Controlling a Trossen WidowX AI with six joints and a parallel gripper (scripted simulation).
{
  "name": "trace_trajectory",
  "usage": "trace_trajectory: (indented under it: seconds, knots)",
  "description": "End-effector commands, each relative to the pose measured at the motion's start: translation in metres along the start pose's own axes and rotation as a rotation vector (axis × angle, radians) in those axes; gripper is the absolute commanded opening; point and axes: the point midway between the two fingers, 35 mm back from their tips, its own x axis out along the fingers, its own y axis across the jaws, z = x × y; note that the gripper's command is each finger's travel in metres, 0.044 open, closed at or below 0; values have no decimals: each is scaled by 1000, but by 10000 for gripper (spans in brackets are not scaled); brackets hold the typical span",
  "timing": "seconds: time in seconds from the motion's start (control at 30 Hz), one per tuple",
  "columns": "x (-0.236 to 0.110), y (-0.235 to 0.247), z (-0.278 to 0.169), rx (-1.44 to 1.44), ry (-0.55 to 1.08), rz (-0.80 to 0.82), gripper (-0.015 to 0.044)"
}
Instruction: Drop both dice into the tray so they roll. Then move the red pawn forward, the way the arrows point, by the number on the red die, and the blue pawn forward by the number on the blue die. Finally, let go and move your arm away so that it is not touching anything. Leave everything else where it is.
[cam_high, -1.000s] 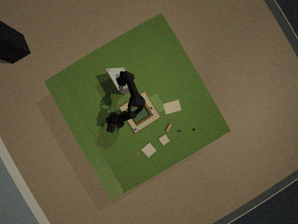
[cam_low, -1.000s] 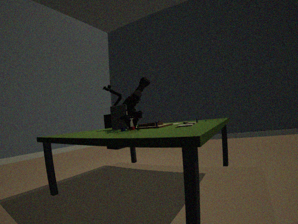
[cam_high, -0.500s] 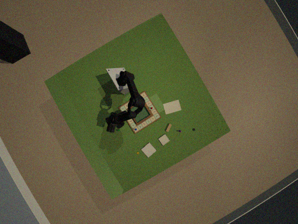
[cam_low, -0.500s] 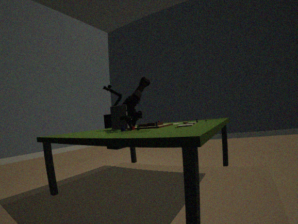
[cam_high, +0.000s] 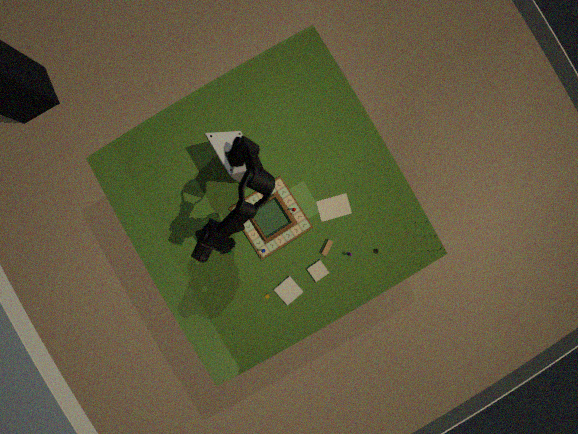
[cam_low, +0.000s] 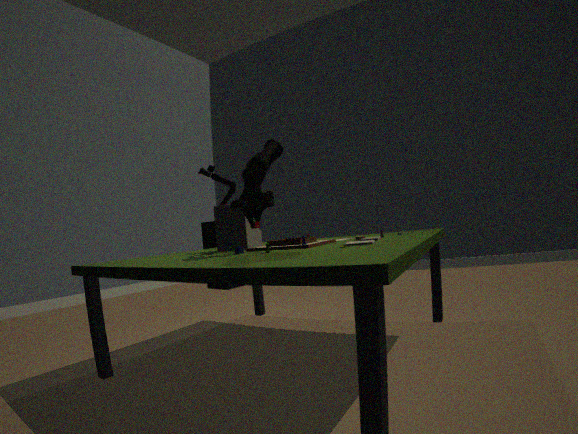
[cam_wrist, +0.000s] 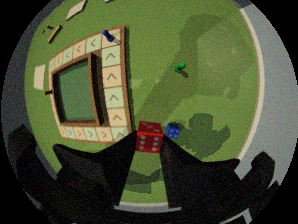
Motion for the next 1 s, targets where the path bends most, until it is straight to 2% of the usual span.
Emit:
trace_trajectory:
  seconds: [0.0, 0.2, 0.97]
  knots:
    - [-29, 0, -3, -9, -2, -3, 0]
    - [-30, 2, -2, 8, -2, -4, 0]
    - [-19, 76, 25, 576, -21, -26, 0]
